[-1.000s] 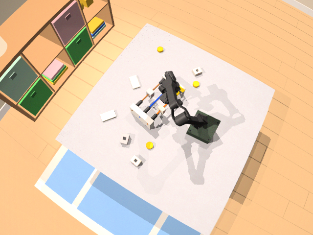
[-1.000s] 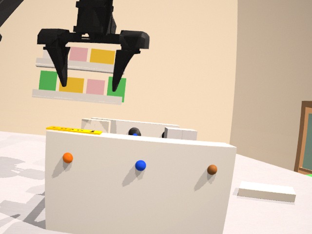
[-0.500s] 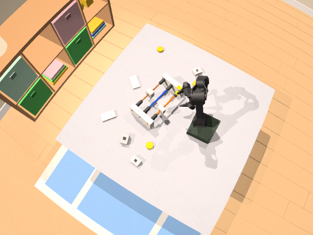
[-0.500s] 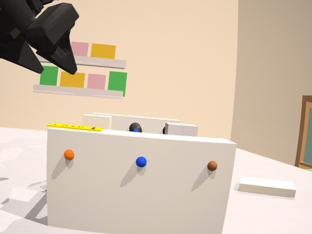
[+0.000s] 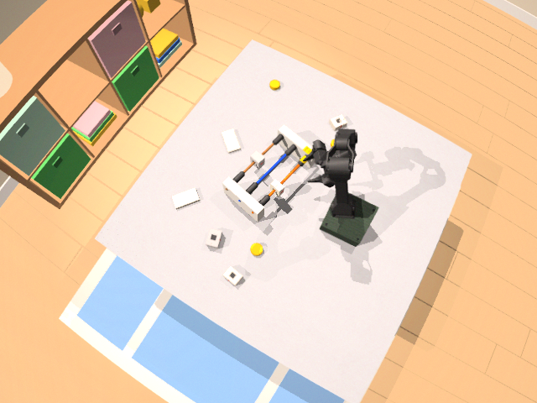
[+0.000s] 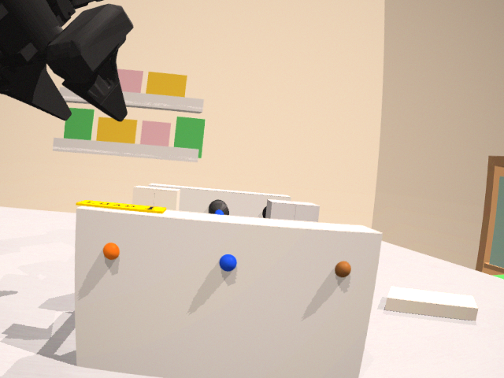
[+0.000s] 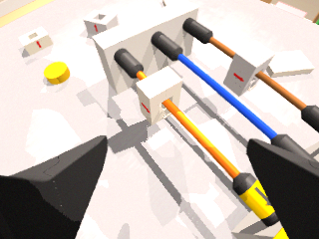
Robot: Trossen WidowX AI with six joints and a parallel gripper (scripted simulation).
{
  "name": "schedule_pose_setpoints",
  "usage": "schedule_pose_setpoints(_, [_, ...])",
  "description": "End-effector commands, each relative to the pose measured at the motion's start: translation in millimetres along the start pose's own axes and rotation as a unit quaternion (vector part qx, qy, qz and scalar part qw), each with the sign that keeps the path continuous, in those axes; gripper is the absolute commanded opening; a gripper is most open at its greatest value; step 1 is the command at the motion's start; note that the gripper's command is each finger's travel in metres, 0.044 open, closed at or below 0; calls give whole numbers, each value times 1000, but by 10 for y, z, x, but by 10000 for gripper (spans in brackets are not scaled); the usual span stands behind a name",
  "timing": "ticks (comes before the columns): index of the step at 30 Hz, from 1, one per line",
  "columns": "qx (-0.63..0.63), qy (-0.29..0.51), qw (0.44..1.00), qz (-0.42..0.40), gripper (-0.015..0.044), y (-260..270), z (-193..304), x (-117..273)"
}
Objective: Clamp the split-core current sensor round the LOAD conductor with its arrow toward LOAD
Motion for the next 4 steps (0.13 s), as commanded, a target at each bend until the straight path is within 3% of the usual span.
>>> schedule_pose_setpoints(1, [19,49,999,-15,440,-31,-114,-69])
schedule_pose_setpoints(3, [47,116,992,-32,440,-58,-284,-190])
schedule_pose_setpoints(4, [11,46,999,-16,440,-20,-84,-68])
Point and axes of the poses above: the point midway between the two fingers, 35 mm back from their tips, its own x axis back along the fingers, its own y axis across the jaws, z = x × y, the point moved 8 cm from there along x, back along the fingers, and after that the axes turned 12 degrees about -x, right-handed, at the moved point
